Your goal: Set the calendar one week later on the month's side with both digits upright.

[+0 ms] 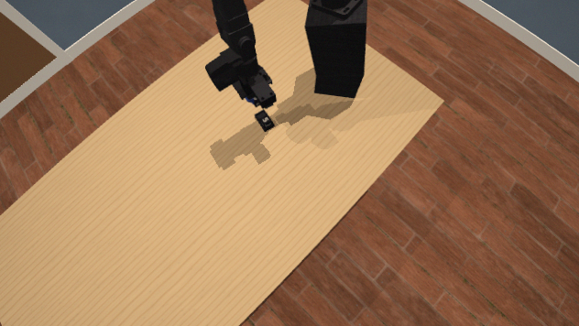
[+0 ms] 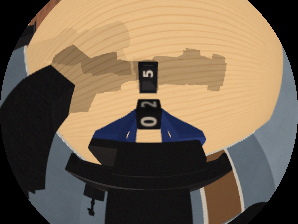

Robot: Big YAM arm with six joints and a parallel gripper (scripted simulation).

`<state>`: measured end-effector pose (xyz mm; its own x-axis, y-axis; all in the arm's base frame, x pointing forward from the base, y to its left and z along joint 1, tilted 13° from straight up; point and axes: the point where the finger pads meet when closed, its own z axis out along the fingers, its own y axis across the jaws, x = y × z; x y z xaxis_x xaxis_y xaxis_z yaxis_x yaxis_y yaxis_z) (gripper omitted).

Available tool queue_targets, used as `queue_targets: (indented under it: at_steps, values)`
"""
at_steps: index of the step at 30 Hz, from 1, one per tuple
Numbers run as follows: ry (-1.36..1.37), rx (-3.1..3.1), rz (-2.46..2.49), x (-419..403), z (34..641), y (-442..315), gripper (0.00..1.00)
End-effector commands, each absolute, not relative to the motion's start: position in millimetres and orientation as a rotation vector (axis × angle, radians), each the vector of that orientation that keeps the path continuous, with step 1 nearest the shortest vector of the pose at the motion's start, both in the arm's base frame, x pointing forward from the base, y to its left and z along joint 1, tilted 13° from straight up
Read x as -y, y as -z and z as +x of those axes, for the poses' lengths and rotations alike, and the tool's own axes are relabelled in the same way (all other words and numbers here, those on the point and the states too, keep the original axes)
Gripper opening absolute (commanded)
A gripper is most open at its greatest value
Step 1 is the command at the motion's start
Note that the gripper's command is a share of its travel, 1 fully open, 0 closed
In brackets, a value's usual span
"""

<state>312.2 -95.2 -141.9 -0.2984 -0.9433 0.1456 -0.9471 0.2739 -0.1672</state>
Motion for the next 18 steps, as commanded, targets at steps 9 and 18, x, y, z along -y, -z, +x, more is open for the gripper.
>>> queue_targets:
  at_steps: [9,18]
  values:
    - [-0.344,2.698,1.58,15,346,162,0.26]
    - [-0.352,2.798,1.418,-17,354,171,0.26]
